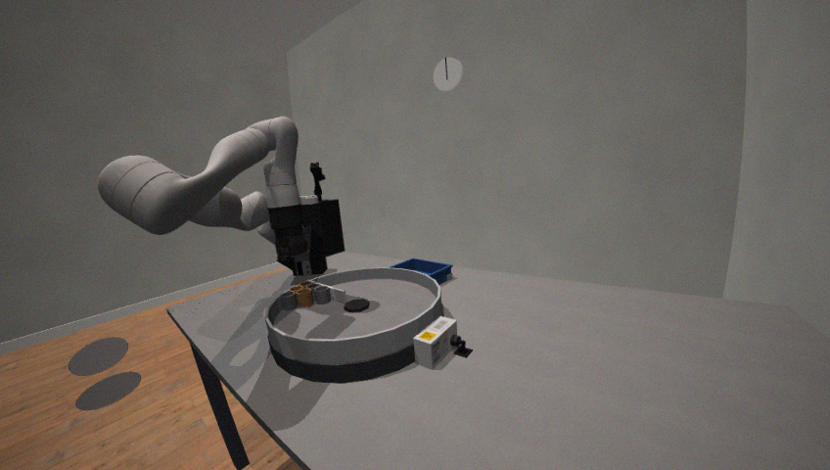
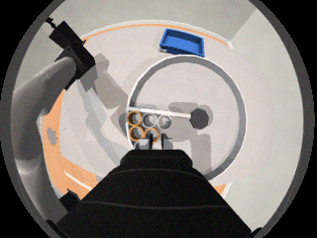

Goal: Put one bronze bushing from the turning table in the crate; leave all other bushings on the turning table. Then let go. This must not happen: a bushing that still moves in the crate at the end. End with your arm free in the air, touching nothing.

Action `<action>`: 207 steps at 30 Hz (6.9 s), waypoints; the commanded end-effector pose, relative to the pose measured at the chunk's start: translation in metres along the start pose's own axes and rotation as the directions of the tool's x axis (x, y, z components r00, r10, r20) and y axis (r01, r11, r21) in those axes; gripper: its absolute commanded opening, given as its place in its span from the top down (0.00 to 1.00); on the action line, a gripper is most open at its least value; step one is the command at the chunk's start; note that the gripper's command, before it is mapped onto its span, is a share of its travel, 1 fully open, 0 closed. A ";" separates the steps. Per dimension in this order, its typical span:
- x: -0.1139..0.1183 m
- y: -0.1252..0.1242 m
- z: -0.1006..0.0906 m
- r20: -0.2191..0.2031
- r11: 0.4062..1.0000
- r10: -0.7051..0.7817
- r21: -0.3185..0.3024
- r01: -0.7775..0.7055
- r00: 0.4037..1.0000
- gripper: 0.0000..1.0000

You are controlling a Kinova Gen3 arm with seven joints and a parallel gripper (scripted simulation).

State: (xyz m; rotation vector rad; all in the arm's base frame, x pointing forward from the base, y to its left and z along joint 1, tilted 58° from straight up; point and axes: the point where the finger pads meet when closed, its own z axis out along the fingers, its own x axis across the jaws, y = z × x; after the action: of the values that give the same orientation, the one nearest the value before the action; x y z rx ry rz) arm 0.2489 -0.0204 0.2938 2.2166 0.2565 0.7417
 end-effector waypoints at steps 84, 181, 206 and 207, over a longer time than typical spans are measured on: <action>-0.001 0.000 0.056 0.004 1.000 -0.003 -0.001 0.003 1.000 0.55; 0.002 0.000 0.066 -0.005 1.000 0.000 -0.001 0.000 1.000 1.00; 0.005 0.000 0.059 0.005 1.000 -0.003 -0.001 0.003 1.000 1.00; 0.005 0.000 0.059 0.005 1.000 -0.003 -0.001 0.003 1.000 1.00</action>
State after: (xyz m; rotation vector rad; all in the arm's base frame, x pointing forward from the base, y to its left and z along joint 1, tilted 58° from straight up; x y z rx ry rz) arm 0.2868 -0.0570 0.2624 2.2193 0.2560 0.7265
